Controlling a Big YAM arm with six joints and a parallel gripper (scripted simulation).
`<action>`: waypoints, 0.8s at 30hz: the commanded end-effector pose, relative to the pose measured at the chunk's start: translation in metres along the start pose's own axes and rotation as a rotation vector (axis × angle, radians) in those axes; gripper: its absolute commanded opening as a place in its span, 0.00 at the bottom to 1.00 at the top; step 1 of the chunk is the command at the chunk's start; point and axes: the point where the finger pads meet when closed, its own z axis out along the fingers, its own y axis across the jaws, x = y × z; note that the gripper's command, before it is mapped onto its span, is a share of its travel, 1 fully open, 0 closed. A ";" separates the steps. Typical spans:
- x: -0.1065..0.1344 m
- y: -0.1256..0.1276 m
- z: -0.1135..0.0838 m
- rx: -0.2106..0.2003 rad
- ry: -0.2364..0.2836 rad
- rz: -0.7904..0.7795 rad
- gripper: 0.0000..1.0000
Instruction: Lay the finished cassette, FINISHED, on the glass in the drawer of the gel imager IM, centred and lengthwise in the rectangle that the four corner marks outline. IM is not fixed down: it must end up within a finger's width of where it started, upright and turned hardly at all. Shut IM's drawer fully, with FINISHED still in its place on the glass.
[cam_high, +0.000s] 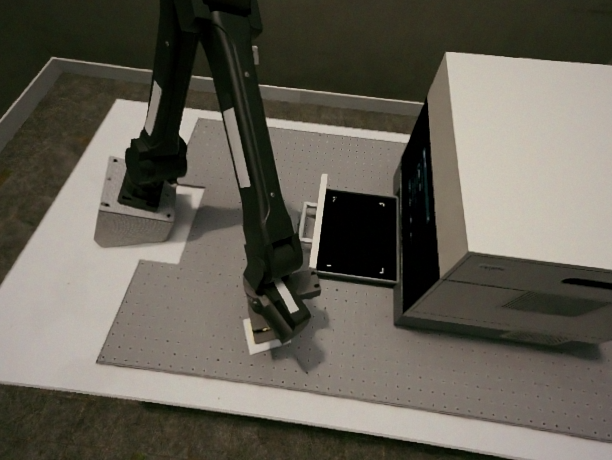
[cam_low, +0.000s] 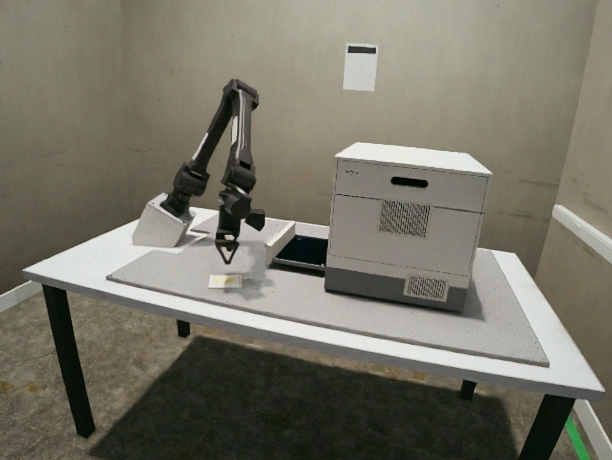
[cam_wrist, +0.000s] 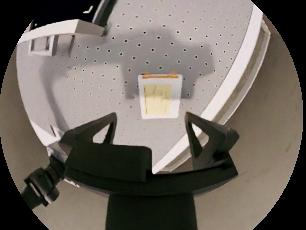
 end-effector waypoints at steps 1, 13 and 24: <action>0.001 -0.040 -0.007 0.057 -0.021 -0.051 1.00; -0.005 -0.037 -0.003 0.048 -0.021 -0.068 1.00; -0.007 -0.037 -0.007 0.057 -0.024 -0.069 1.00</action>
